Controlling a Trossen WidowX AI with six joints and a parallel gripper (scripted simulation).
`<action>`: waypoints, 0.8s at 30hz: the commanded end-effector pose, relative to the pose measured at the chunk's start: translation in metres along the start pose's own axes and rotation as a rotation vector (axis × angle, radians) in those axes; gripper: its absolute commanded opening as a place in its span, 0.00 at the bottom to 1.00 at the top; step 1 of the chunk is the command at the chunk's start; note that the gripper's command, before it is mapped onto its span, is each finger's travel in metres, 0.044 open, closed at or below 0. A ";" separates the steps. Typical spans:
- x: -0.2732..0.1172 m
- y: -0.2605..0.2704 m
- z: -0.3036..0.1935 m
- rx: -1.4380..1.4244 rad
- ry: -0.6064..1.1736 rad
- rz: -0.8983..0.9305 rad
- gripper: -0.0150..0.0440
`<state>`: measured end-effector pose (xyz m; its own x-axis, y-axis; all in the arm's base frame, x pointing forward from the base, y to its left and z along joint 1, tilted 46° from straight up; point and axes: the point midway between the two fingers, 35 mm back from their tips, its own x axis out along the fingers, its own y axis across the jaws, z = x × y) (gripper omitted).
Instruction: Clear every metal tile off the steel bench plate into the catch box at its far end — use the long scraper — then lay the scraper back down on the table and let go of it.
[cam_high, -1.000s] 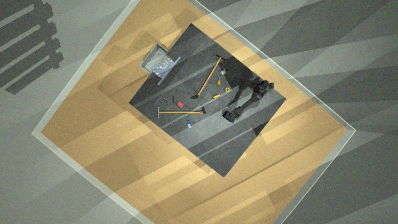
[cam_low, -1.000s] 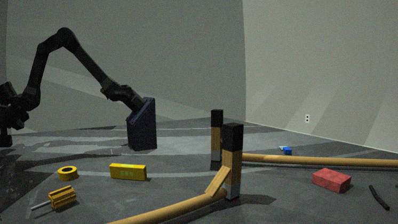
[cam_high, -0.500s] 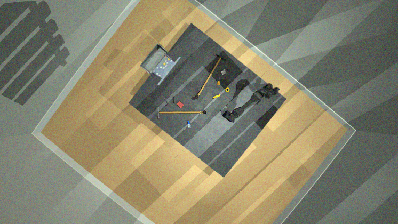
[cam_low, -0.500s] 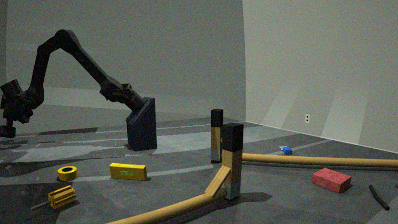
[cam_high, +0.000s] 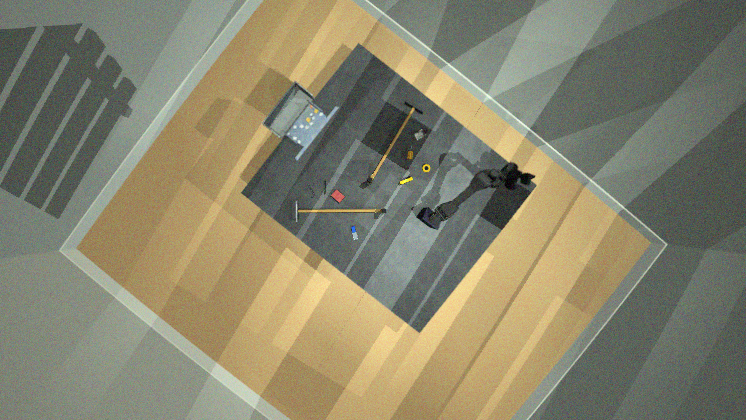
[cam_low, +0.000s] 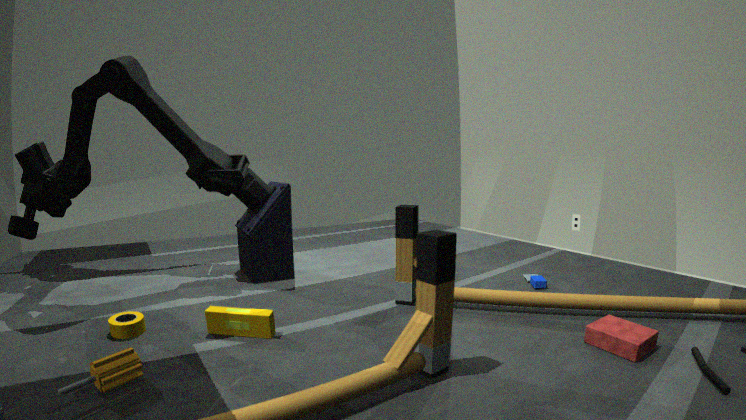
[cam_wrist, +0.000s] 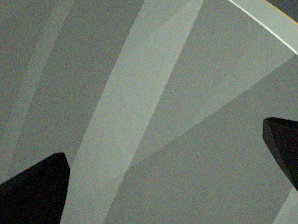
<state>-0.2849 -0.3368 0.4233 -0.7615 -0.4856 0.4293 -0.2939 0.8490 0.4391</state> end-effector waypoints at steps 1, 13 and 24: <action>0.007 0.019 0.009 0.028 -0.001 0.049 1.00; 0.020 0.073 0.035 0.091 -0.006 0.182 1.00; 0.024 0.125 0.056 0.141 0.005 0.303 1.00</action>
<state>-0.3639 -0.2457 0.4404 -0.8239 -0.2412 0.5129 -0.1511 0.9657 0.2114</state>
